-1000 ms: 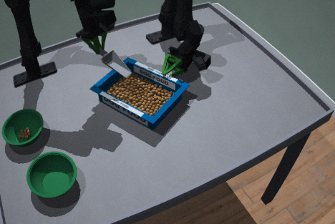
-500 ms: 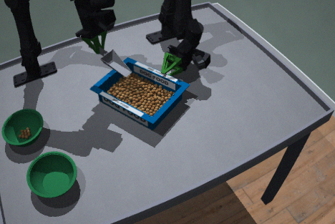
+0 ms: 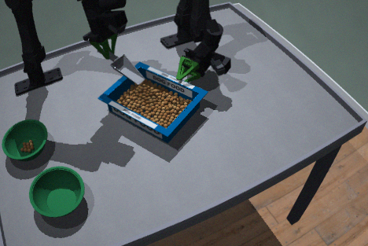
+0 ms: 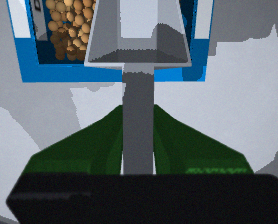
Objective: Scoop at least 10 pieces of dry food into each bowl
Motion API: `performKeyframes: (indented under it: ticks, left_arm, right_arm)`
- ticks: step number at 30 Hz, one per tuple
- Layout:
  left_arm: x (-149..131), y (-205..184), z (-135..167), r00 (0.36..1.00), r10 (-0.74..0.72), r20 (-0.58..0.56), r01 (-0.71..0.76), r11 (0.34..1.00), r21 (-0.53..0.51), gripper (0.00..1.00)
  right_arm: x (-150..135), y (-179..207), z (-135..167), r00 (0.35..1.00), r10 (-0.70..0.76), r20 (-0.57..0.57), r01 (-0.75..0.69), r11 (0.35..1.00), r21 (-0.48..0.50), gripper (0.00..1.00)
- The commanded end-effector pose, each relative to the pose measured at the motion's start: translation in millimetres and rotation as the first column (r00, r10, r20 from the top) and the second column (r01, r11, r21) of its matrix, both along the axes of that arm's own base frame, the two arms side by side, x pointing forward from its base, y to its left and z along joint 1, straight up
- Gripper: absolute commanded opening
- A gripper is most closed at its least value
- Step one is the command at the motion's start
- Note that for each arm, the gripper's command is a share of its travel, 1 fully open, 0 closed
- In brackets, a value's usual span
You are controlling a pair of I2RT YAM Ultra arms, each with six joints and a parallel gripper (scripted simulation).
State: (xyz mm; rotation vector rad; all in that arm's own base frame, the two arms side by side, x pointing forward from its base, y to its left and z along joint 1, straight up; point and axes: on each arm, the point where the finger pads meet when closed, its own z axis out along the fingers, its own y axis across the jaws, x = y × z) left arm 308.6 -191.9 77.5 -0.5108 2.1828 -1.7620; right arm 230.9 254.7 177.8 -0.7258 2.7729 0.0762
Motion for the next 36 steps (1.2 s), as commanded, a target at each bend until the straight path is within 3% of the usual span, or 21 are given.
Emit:
performKeyframes:
  ticks: [1, 32, 33, 36]
  left_arm:
    - [11.2, -5.4, 33.3, 0.991, -0.018, 0.132, 0.021, 1.000, -0.019, 0.26]
    - [14.9, -16.5, 53.7, 0.988, -0.027, 0.151, 0.031, 0.999, -0.027, 0.26]
    - [15.0, -16.0, 55.0, 0.987, -0.026, 0.158, 0.031, 0.999, -0.028, 0.00]
    - [19.0, -11.9, 56.6, 0.987, -0.013, 0.163, 0.018, 0.999, -0.029, 0.00]
  right_arm:
    - [8.9, 3.8, 18.7, 0.998, -0.016, 0.063, 0.013, 0.998, 0.058, 0.00]
    - [8.9, 3.8, 18.7, 0.998, -0.016, 0.063, 0.013, 0.998, 0.058, 0.00]
    - [8.9, 3.8, 18.7, 0.998, -0.016, 0.063, 0.013, 0.998, 0.058, 0.00]
    - [8.9, 3.8, 18.7, 0.998, -0.016, 0.063, 0.013, 0.998, 0.058, 0.00]
